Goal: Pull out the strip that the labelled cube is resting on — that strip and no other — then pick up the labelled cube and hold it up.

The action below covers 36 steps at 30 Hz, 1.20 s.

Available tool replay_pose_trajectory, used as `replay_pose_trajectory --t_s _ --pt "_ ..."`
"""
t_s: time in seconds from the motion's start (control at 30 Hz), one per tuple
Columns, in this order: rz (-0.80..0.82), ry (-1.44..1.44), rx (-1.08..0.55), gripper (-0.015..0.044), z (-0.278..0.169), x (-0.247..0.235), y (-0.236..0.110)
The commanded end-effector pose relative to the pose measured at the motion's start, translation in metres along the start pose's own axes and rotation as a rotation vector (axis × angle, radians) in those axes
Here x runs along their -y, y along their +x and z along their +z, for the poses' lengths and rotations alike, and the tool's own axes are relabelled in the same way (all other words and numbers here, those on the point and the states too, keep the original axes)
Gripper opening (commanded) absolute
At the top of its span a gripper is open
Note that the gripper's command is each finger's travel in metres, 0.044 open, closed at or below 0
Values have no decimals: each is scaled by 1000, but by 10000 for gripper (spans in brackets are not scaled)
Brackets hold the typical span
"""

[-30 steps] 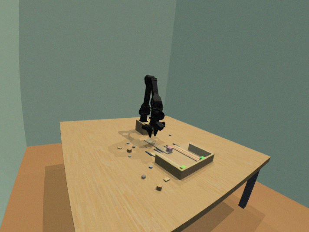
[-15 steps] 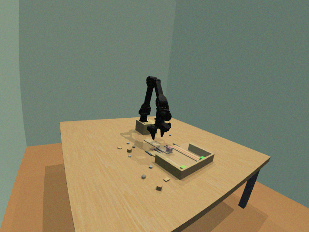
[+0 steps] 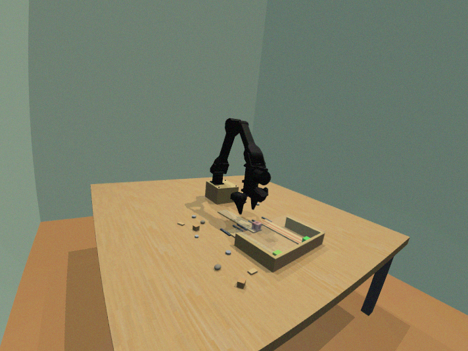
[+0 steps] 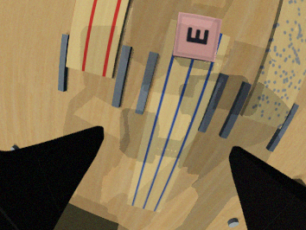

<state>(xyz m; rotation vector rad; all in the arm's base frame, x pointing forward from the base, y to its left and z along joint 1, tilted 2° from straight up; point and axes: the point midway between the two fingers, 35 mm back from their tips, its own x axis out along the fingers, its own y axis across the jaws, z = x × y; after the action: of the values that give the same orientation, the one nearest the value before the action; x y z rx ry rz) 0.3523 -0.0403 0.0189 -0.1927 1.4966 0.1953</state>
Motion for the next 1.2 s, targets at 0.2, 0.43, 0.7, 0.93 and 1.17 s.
replay_pose_trajectory --t_s 0.2,0.43,0.7,0.93,1.17 --pt "-5 3 0 440 37 5 -4" --pt "-5 3 3 440 61 9 -7" --pt "-5 3 4 309 70 10 -2" --pt "-5 3 4 250 71 11 10" --pt "-5 3 4 250 71 11 21"
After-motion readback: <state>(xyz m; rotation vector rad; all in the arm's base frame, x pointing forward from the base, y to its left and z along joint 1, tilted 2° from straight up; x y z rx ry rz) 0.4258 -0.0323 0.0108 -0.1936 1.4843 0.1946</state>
